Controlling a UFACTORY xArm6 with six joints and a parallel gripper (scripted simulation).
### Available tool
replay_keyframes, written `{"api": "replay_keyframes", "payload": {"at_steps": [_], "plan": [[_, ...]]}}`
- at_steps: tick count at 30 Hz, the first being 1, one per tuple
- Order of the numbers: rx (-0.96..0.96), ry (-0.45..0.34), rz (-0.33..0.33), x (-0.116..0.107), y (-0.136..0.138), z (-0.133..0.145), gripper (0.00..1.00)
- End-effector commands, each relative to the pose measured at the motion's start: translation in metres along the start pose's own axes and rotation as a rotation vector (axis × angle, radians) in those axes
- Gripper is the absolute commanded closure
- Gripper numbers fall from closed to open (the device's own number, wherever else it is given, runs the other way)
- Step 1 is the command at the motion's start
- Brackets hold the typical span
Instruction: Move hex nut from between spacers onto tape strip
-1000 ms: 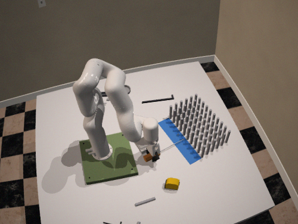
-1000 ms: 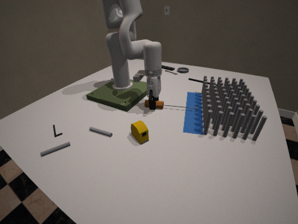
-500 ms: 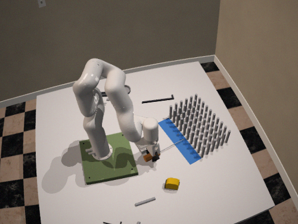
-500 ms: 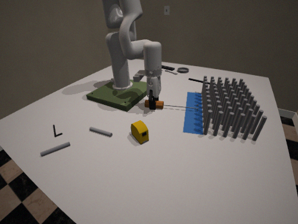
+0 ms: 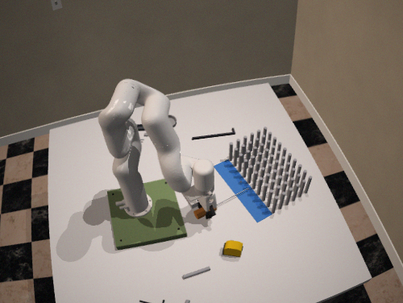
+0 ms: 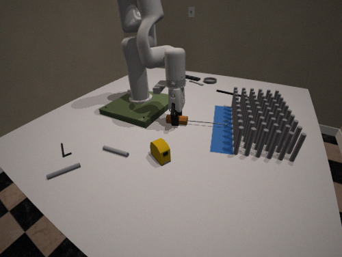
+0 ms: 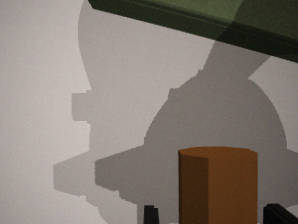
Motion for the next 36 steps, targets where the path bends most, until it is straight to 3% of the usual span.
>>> {"api": "replay_keyframes", "payload": {"at_steps": [1, 10, 21, 36], "plan": [[0.000, -0.002, -0.002, -0.001, -0.001, 0.001, 0.35], [0.000, -0.002, -0.002, -0.006, -0.001, 0.001, 0.35], [0.000, -0.002, -0.002, -0.031, -0.001, 0.001, 0.35], [0.000, -0.002, -0.002, -0.088, -0.002, 0.001, 0.35]]}}
Point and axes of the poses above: the point where the finger pads meet when closed, its own x axis out along the fingers, its own y axis across the jaws, z = x × y, the point moved 3 cm from there along -x, back along the fingers, and after that the axes turned 4 degrees about -x, right-handed, at the moved point
